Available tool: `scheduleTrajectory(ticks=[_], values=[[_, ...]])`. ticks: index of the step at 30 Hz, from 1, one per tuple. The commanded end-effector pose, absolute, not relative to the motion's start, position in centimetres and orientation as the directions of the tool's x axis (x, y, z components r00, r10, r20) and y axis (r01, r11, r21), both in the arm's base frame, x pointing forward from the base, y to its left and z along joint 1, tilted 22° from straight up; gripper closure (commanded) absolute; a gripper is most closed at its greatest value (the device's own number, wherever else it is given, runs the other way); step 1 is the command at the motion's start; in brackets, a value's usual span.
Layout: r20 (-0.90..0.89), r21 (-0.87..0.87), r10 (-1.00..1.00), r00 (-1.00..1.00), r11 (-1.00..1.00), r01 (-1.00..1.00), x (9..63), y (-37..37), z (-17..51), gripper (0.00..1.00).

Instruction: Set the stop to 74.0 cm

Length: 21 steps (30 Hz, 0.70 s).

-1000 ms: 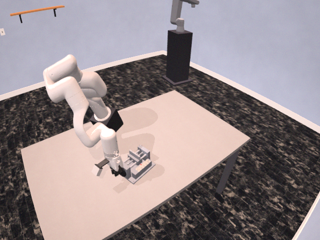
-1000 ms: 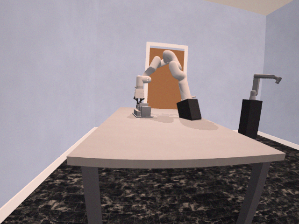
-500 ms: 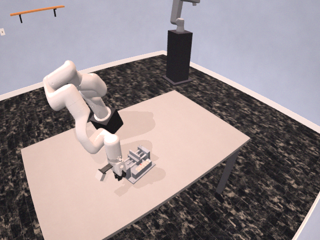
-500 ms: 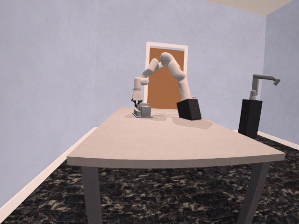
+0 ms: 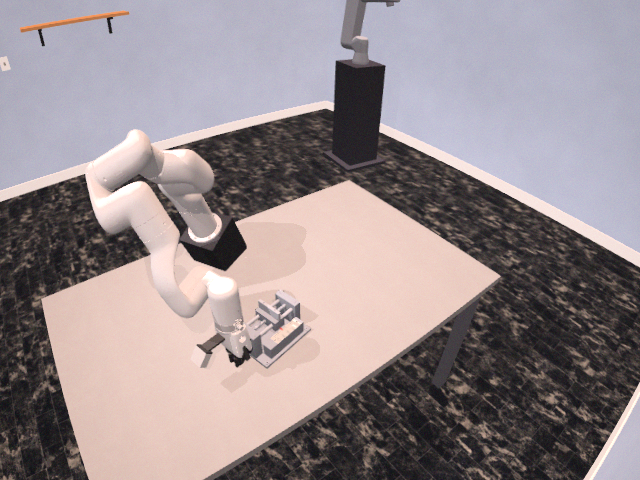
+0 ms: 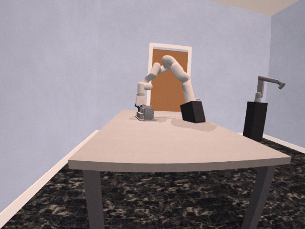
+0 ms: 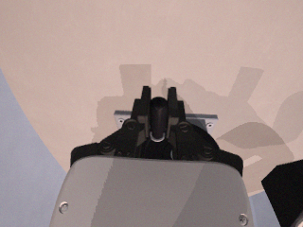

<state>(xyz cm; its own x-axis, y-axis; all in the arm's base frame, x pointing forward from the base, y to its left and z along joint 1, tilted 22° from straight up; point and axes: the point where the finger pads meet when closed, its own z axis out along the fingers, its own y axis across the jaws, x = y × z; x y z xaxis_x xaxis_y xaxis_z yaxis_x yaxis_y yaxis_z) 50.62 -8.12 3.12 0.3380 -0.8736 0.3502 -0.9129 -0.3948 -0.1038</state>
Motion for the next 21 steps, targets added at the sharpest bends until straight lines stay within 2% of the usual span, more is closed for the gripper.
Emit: scheduleTrajectory(ticks=[1, 21], values=[[0.352, -0.103, -0.873, 0.338, -0.395, -0.913, 50.2, -8.5, 2.7, 0.94], [0.352, -0.103, -0.873, 0.338, -0.395, -0.913, 46.2, -9.9, 3.0, 0.94]])
